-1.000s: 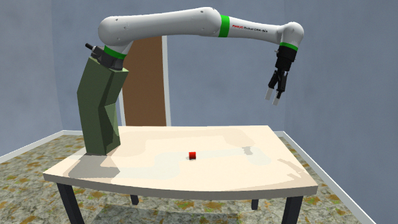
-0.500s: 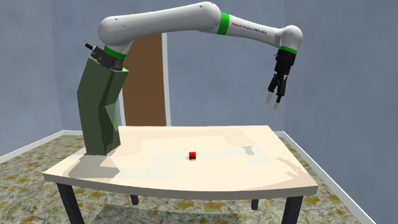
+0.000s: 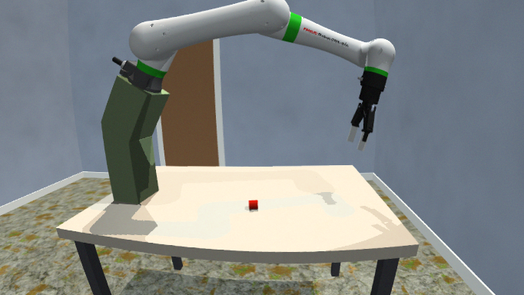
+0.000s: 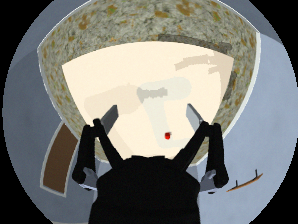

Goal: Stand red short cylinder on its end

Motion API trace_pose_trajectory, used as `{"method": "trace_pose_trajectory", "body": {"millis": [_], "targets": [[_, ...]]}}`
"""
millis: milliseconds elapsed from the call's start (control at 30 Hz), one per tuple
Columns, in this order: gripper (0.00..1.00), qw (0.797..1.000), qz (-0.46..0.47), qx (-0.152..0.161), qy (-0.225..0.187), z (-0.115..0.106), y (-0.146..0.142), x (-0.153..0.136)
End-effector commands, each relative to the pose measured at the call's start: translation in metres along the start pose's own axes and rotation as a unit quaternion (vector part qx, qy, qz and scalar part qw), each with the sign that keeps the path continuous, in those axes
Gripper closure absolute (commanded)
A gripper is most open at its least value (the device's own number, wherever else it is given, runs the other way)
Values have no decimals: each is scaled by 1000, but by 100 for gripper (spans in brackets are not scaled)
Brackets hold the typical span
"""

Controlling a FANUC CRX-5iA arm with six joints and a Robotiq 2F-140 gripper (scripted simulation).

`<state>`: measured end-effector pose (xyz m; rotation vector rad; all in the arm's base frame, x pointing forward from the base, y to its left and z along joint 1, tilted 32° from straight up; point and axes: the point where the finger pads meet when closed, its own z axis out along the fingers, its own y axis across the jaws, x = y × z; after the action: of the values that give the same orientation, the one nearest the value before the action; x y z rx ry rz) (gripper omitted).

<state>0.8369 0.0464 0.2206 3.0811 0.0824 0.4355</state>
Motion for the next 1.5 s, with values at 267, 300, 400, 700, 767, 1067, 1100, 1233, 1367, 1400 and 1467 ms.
{"method": "trace_pose_trajectory", "body": {"millis": [267, 300, 400, 700, 767, 1067, 1100, 1233, 1367, 1400, 1467], "targets": [[0, 1000, -1, -2, 14, 23, 2, -5], [0, 1000, -1, -2, 14, 23, 2, -5], [0, 1000, -1, -2, 14, 23, 2, -5], [0, 1000, -1, -3, 26, 45, 6, -15], [0, 1000, -1, -3, 26, 45, 6, -15], [0, 1000, -1, -3, 26, 45, 6, -15], [0, 1000, -1, -3, 26, 45, 6, -15], [0, 999, -1, -4, 39, 66, 10, -31], [0, 999, -1, -4, 39, 66, 10, -31], [0, 999, -1, -4, 39, 66, 10, -31], [0, 999, -1, -4, 39, 66, 10, -31]]}}
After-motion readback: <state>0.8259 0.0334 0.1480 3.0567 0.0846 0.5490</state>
